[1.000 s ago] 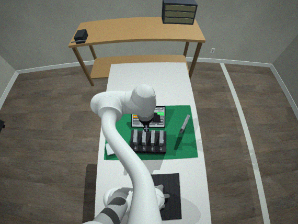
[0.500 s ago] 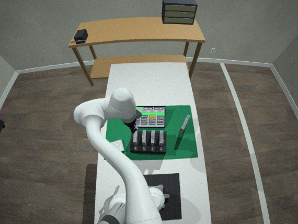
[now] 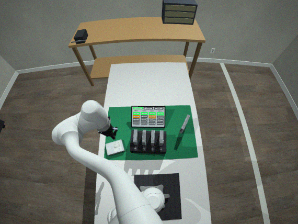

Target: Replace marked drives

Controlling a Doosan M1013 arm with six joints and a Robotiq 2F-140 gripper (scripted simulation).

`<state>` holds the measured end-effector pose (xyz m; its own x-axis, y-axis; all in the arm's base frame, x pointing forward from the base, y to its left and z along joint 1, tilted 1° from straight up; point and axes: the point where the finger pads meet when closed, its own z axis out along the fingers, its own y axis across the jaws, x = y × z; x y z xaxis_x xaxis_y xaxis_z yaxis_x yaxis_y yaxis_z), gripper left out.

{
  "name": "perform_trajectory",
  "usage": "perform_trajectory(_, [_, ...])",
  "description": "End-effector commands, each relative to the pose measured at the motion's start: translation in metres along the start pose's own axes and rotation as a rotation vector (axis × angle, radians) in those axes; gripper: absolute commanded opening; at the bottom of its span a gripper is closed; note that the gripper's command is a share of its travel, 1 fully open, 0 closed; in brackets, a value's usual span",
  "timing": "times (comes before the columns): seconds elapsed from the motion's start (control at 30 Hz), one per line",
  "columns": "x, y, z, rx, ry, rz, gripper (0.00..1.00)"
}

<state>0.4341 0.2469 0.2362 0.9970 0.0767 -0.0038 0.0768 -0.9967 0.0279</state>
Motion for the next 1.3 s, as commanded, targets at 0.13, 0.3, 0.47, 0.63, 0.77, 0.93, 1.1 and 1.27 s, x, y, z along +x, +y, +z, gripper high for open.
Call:
perform_trajectory(0.13, [-0.018, -0.061, 0.014, 0.002, 0.006, -0.517, 0.10])
perform_trajectory(0.3, [-0.022, -0.070, 0.016, -0.005, 0.011, -0.800, 0.10])
perform_trajectory(0.47, [-0.024, -0.074, 0.017, -0.011, 0.015, -1.046, 0.10])
perform_trajectory(0.63, [-0.024, -0.074, 0.017, -0.013, 0.016, -1.315, 0.89])
perform_trajectory(0.77, [-0.024, -0.074, 0.017, -0.006, 0.015, -1.525, 0.89])
perform_trajectory(0.93, [-0.024, -0.074, 0.017, 0.025, 0.014, -1.754, 0.89])
perform_trajectory(1.1, [-0.024, -0.074, 0.017, 0.025, 0.014, -1.754, 0.89])
perform_trajectory(1.27, [-0.024, -0.074, 0.017, 0.025, 0.014, -1.754, 0.89])
